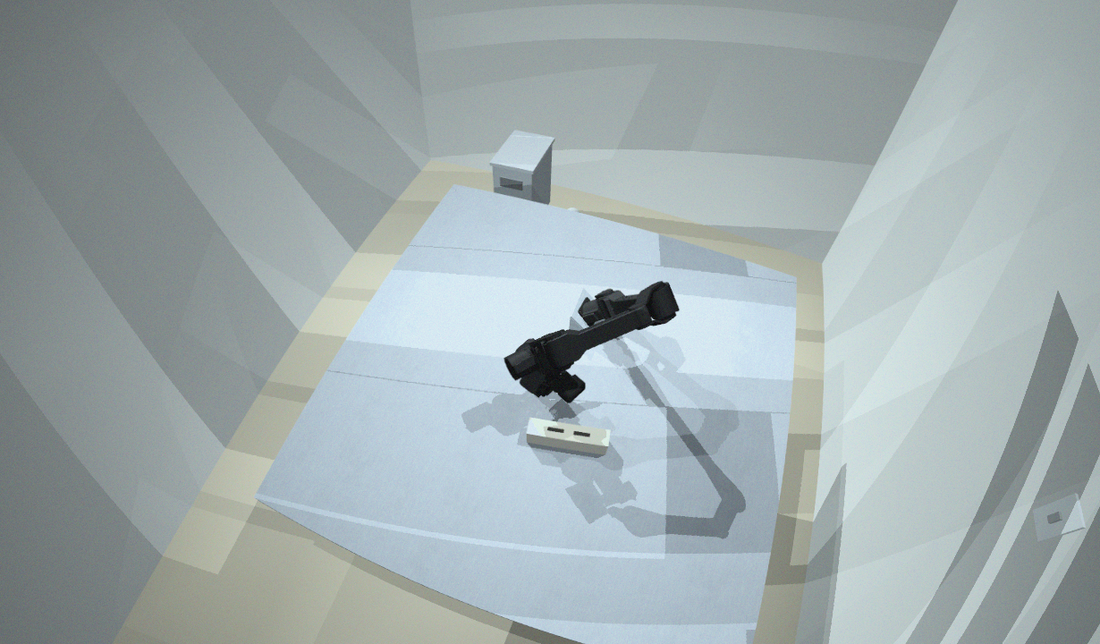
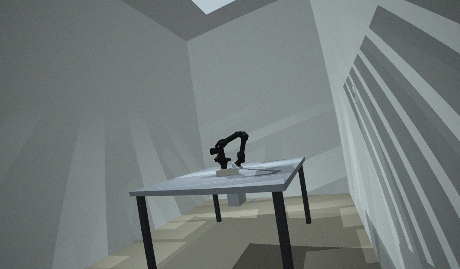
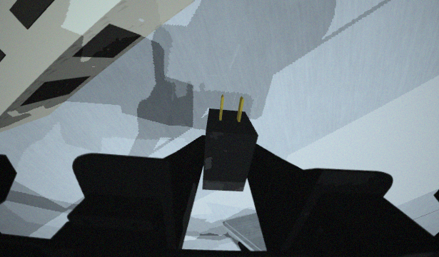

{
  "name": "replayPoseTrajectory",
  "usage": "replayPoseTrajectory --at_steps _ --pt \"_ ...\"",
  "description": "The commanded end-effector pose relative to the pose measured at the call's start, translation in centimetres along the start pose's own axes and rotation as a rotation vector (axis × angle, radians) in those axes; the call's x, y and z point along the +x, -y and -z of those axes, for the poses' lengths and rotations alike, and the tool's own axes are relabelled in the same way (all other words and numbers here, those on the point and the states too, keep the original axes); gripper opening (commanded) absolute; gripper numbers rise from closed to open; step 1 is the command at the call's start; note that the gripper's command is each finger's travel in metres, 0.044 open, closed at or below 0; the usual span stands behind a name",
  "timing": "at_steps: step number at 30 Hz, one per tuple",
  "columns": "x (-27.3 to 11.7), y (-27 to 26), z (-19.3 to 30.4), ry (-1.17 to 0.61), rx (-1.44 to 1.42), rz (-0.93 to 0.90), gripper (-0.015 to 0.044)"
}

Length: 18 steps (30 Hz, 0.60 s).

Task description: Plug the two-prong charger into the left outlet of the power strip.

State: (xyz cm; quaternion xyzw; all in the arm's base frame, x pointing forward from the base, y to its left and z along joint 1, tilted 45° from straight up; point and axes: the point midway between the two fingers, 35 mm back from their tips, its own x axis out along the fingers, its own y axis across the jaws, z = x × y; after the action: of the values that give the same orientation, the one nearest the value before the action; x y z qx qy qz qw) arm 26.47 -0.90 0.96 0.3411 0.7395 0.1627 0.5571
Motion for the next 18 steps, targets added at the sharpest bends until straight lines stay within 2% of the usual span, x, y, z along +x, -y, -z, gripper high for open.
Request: replayPoseTrajectory --at_steps 1,18 --pt "0.0 -0.9 0.3 0.011 -0.052 0.0 0.0" --pt "1.3 -4.5 2.1 0.013 -0.288 0.012 0.0"
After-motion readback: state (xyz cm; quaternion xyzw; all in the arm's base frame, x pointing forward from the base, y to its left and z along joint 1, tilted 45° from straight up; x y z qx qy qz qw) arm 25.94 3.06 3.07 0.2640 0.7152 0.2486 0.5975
